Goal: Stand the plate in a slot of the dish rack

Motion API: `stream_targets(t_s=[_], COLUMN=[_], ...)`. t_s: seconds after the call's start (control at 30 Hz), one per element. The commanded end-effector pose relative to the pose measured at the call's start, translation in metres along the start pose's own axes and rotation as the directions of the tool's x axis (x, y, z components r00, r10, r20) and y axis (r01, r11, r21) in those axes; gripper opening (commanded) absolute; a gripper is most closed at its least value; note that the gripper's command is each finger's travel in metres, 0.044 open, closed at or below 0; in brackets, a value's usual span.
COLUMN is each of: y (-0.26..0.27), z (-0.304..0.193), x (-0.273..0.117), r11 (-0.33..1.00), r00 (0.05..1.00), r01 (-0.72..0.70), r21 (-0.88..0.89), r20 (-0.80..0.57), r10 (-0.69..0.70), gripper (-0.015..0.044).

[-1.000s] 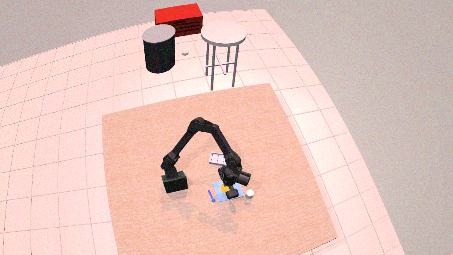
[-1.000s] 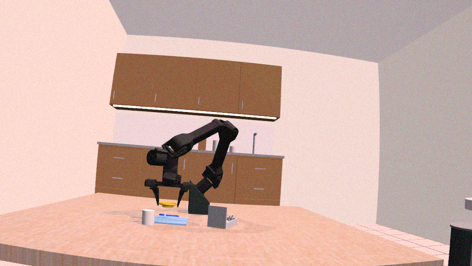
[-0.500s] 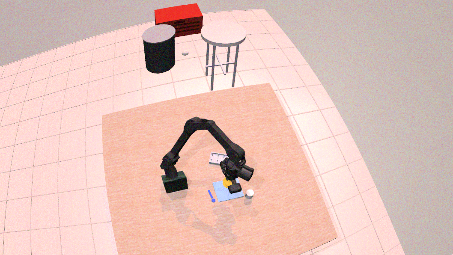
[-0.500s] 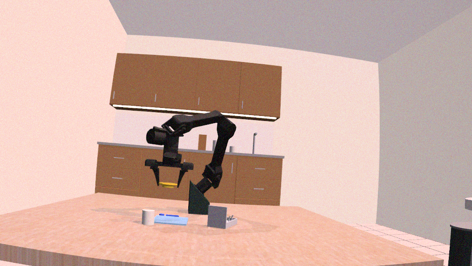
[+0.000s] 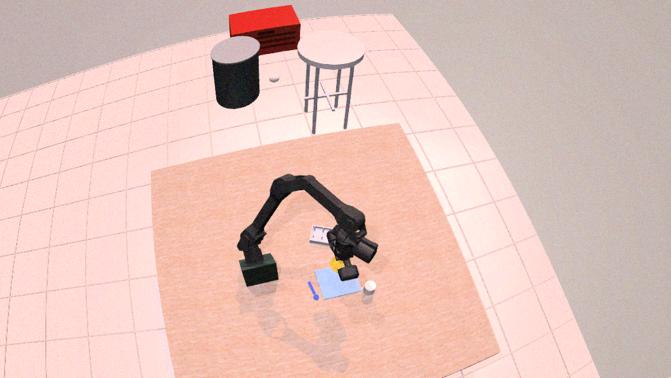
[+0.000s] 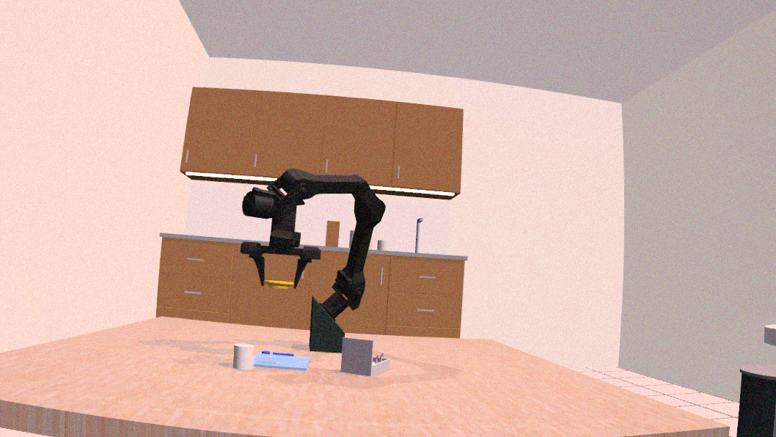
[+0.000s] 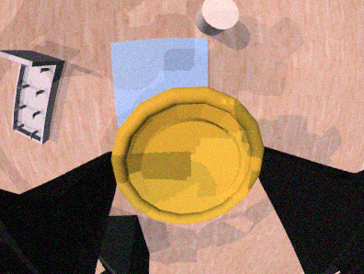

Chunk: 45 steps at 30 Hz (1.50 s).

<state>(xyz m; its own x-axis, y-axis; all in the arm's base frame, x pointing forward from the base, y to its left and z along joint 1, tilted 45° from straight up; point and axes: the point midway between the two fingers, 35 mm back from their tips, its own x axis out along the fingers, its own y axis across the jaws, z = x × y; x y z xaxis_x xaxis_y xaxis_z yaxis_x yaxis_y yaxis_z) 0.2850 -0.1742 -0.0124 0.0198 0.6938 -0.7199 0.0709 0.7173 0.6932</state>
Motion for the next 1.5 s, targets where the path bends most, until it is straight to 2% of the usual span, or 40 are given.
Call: stream_targets(t_s=[0.0, 0.3, 0.63, 1.07, 1.47], y=[0.015, 0.060, 0.109, 0.171, 0.223], z=[0.003, 0.006, 0.004, -0.010, -0.032], x=[-0.004, -0.010, -0.013, -0.012, -0.007], r11=[0.996, 0.923, 0.739, 0.376, -0.024], r00=[1.000, 1.000, 1.000, 1.000, 1.000], r01=[0.007, 0.013, 0.013, 0.005, 0.001], r21=[0.084, 0.385, 0.674, 0.926, 1.000], r20=[-0.002, -0.001, 0.001, 0.001, -0.001], r10=[-0.006, -0.014, -0.017, -0.015, -0.005], gripper=[0.0000, 0.0000, 0.0000, 0.0000, 0.0000])
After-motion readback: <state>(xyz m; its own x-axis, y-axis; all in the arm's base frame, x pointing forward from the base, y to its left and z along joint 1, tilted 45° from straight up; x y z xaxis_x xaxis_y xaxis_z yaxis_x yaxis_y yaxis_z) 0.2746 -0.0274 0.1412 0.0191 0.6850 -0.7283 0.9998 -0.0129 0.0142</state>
